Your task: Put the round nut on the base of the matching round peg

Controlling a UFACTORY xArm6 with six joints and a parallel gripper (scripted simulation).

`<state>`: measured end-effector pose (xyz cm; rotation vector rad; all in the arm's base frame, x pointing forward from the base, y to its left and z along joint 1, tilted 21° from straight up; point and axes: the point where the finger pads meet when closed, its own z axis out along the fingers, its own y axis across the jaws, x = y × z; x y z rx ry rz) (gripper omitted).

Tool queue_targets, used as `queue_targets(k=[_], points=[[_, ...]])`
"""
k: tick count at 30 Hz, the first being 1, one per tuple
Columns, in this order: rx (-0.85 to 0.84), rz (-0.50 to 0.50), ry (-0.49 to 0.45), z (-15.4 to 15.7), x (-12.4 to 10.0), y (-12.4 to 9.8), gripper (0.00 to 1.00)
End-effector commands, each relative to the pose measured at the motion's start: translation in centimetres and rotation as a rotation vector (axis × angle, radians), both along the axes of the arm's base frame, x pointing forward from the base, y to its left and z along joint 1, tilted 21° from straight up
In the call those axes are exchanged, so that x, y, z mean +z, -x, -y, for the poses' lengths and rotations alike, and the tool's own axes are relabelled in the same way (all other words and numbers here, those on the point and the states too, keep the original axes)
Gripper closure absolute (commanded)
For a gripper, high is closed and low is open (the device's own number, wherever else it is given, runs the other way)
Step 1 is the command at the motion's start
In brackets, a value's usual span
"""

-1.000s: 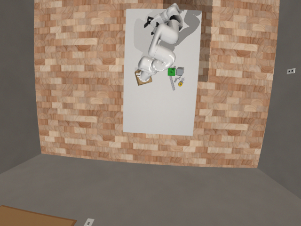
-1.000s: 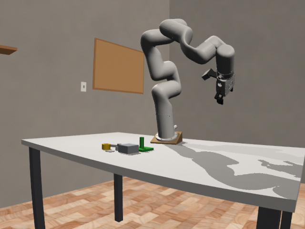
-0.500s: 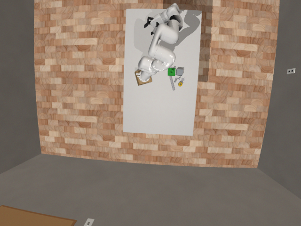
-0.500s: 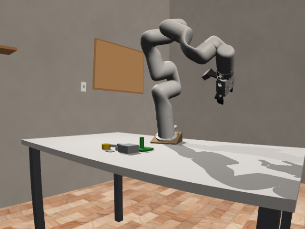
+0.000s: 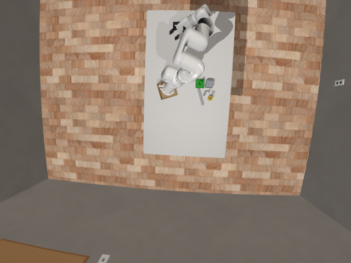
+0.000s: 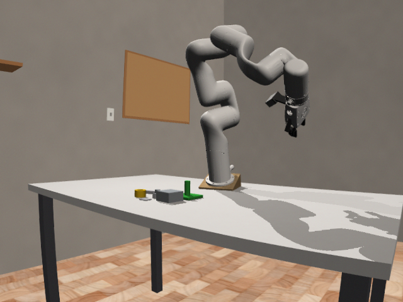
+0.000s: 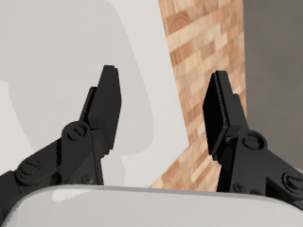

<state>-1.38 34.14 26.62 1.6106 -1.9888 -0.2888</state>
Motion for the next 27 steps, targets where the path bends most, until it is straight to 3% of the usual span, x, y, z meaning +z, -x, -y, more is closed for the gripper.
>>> queue_targets(k=[1,18,27], points=[[0.002,0.0,-0.009,-0.1,0.1,-0.1,0.4],[0.055,0.006,-0.156,-0.1,-0.7,-4.5,0.4],[0.122,0.038,-0.309,0.4,-1.6,-9.4,0.4]])
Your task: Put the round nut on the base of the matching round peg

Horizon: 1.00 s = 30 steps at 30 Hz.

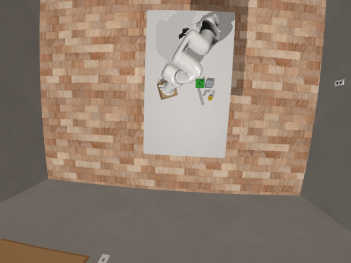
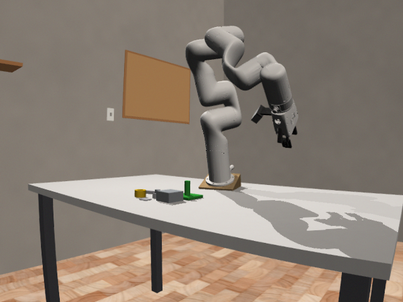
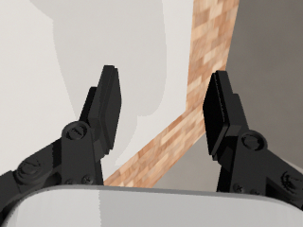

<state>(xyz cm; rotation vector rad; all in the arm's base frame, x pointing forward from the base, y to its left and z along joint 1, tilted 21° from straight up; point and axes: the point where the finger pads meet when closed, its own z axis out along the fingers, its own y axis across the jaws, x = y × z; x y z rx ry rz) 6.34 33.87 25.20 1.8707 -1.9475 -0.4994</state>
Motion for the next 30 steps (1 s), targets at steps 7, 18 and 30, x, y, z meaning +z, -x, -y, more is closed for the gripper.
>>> queue_targets(k=[7,18,30], points=[[0.083,0.06,-0.175,1.2,-0.9,-5.7,0.4],[0.218,0.197,-0.366,4.7,-2.1,-13.1,0.4],[0.4,0.391,-0.498,10.5,-3.3,-20.3,0.4]])
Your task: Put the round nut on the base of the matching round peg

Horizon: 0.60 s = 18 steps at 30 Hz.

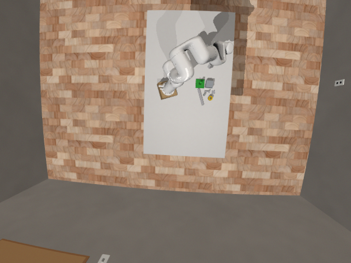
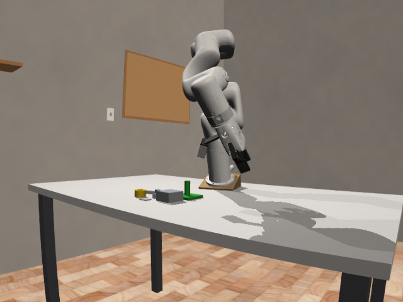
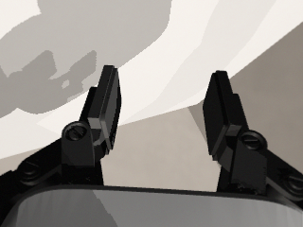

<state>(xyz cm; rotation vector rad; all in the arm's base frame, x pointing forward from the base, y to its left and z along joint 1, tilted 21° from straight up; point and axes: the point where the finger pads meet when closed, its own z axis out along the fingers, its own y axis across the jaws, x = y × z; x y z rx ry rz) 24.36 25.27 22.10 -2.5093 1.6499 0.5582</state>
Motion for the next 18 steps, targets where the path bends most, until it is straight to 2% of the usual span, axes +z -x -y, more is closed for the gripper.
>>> queue_targets(k=[1,10,12,18], points=[[0.07,0.091,-0.059,2.6,-0.3,-2.9,0.4],[0.23,0.302,-0.096,9.7,-1.3,-7.7,0.4],[0.23,0.302,-0.096,9.7,-1.3,-7.7,0.4],[0.339,0.429,-0.079,14.6,-1.8,-9.8,0.4]])
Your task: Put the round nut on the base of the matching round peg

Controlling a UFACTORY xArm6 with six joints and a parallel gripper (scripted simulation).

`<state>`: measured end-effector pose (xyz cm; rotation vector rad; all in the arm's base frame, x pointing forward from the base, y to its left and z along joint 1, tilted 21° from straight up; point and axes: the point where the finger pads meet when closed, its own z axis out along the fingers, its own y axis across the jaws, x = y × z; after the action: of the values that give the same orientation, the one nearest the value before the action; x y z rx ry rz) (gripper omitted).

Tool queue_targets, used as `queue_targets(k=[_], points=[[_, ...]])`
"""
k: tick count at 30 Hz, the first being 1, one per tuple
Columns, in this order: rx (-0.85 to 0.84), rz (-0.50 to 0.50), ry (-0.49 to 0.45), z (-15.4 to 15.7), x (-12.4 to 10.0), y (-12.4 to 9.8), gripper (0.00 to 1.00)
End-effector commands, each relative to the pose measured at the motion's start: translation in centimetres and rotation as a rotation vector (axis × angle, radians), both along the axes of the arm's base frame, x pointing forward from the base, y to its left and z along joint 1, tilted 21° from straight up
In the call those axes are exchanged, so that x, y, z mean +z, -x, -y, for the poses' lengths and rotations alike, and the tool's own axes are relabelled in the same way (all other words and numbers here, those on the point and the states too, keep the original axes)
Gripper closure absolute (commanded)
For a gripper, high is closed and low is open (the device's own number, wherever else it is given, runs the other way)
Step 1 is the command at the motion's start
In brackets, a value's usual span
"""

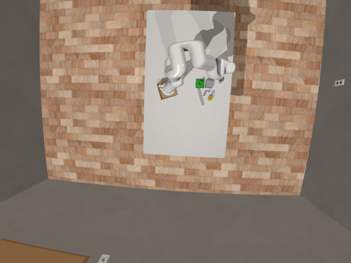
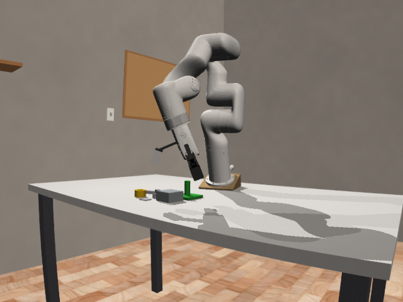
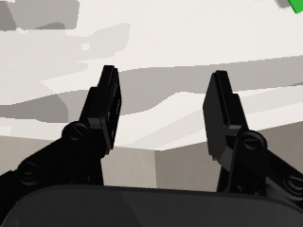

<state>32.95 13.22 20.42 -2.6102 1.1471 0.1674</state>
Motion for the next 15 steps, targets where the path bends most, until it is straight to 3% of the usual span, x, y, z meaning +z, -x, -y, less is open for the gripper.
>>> queue_targets(k=[1,9,15], points=[[0.075,0.094,0.0,3.4,-0.2,-1.5,0.4],[0.2,0.236,0.065,9.7,-0.7,-2.8,0.4],[0.256,0.291,0.105,12.4,-0.9,-3.1,0.4]])
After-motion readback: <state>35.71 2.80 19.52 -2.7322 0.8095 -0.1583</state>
